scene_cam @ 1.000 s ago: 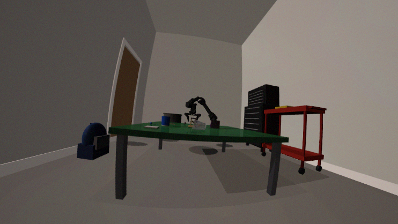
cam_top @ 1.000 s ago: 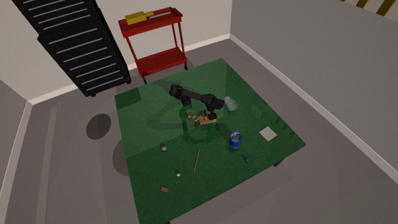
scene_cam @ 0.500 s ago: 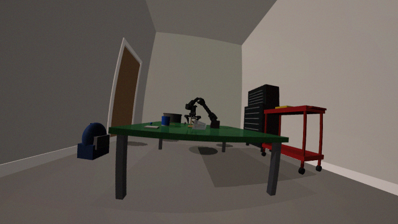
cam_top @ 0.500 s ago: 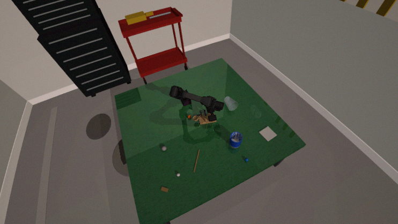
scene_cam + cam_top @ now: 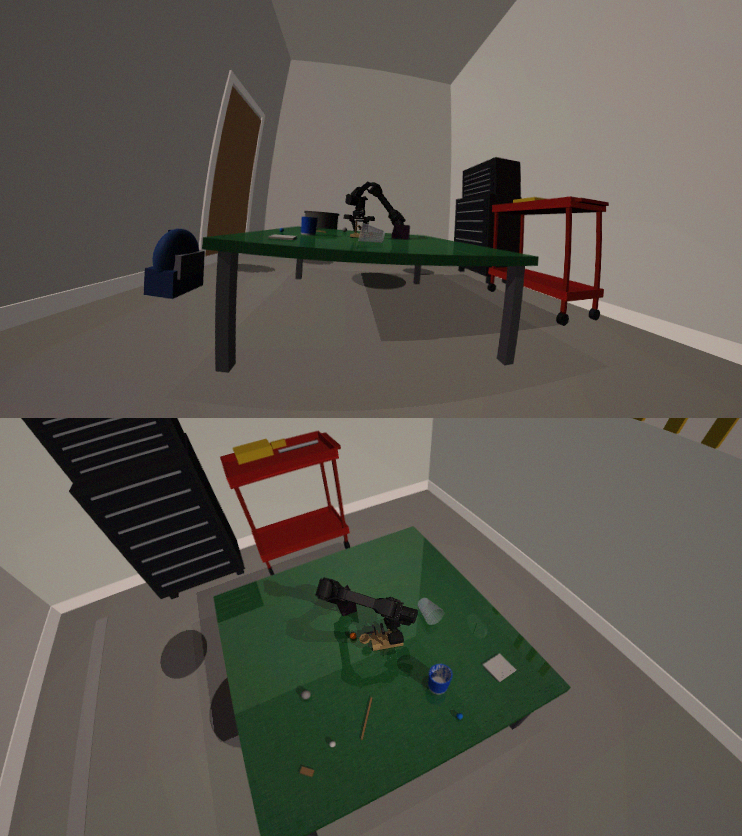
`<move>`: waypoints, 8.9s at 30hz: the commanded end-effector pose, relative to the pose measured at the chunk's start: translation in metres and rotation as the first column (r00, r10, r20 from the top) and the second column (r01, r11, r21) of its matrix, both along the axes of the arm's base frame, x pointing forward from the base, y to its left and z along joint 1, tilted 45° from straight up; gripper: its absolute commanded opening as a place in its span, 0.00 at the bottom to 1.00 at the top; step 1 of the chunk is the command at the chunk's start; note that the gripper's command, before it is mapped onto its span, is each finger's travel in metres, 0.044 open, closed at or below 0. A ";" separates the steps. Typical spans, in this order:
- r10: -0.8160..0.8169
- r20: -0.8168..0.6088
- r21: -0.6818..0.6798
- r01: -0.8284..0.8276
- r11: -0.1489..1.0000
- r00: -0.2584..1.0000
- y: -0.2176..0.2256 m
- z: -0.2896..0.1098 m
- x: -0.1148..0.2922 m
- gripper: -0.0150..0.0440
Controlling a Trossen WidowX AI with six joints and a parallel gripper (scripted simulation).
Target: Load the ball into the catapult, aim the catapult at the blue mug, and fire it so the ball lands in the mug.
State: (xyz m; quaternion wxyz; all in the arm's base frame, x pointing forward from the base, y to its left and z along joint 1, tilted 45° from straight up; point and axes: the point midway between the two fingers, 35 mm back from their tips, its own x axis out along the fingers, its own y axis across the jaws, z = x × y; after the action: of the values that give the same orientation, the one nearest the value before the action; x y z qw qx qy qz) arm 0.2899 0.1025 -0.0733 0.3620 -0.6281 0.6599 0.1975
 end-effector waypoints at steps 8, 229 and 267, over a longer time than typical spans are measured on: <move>0.000 -0.001 0.002 0.000 1.000 1.000 0.033 0.034 -0.002 0.25; -0.634 0.578 0.280 0.606 0.745 0.513 -0.015 0.014 0.022 0.25; -0.635 0.575 0.283 0.604 0.745 0.516 0.050 0.078 0.018 1.00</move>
State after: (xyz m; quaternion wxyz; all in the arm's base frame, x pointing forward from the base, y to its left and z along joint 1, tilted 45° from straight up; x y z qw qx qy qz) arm 0.3116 0.1536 0.0024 0.6321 -0.3664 0.6656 -0.1525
